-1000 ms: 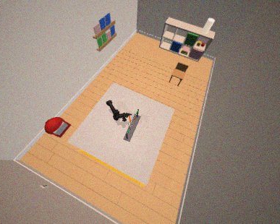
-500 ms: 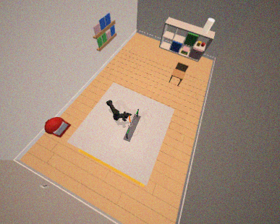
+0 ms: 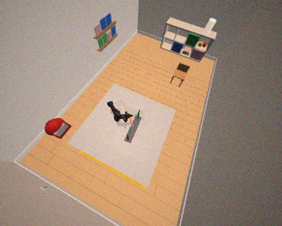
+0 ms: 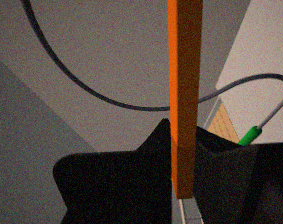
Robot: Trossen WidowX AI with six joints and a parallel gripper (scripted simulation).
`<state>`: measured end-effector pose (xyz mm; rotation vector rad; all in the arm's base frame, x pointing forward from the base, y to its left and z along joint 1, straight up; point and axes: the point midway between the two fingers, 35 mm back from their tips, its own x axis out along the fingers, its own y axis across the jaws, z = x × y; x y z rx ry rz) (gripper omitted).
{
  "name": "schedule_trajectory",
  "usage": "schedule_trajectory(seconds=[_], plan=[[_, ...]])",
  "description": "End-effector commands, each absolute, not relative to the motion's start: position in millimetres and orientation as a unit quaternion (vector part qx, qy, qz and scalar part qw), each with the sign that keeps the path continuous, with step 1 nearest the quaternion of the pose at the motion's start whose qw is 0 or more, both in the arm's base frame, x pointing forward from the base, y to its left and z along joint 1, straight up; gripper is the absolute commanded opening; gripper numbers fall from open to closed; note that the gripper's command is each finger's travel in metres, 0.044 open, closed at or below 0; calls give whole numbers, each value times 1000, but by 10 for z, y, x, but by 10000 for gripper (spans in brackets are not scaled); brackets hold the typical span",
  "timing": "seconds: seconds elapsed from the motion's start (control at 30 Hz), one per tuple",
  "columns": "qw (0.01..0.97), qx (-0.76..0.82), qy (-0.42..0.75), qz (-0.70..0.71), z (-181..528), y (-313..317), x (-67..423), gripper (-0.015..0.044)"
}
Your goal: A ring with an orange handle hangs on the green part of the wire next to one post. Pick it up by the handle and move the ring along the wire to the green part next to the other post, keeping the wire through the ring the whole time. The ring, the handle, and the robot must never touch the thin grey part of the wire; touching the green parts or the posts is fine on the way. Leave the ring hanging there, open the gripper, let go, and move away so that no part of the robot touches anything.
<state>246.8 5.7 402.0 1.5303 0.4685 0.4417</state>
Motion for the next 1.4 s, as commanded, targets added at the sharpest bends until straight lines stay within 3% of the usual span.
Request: schedule_trajectory(seconds=[0.0, 1.37], plan=[[688, 666, 215, 192, 3995, 54, 2479, -150], [847, 450, 253, 122, 3817, 5, 2483, -150]])
